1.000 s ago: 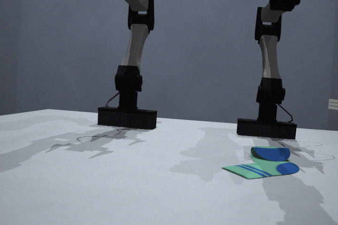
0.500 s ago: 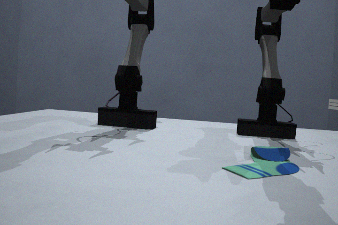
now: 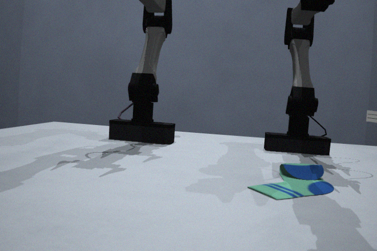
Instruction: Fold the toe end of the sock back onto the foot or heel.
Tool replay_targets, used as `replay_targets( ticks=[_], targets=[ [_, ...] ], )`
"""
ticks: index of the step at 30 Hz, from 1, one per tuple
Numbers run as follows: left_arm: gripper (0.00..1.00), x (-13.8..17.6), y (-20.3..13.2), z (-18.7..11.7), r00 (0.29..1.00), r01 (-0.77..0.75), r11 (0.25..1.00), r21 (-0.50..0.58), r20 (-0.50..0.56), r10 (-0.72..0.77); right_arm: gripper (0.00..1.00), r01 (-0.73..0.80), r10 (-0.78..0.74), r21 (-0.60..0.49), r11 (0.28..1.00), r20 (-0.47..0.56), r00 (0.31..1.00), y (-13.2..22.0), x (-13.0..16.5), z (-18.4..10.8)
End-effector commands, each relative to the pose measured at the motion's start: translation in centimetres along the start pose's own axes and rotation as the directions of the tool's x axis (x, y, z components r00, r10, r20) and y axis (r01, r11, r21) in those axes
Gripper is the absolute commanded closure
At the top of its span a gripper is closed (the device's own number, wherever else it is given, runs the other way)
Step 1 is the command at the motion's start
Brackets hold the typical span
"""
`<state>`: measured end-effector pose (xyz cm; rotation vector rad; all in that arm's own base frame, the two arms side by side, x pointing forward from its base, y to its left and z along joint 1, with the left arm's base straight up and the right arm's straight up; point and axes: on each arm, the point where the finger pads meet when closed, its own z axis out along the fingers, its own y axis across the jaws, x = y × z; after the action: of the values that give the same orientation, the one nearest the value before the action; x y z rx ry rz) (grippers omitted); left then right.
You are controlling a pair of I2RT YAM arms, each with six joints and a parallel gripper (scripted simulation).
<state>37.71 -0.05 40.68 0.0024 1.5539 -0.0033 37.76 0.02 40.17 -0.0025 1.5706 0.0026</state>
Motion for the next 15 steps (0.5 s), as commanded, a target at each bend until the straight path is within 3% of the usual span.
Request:
replay_targets(
  ticks=[1,15],
  targets=[
    [0.62,-4.7,0.0,-1.0,0.992,0.011,1.000,0.007,0.128,-0.012,0.00,0.009,-0.009,0.011,1.000,0.015,1.000,-0.1,-1.0,0.0],
    [0.62,-3.4,0.2,-1.0,0.997,0.011,1.000,0.004,0.075,-0.012,0.00,0.009,-0.009,0.016,1.000,0.019,1.000,-0.2,-1.3,0.1]
  ],
)
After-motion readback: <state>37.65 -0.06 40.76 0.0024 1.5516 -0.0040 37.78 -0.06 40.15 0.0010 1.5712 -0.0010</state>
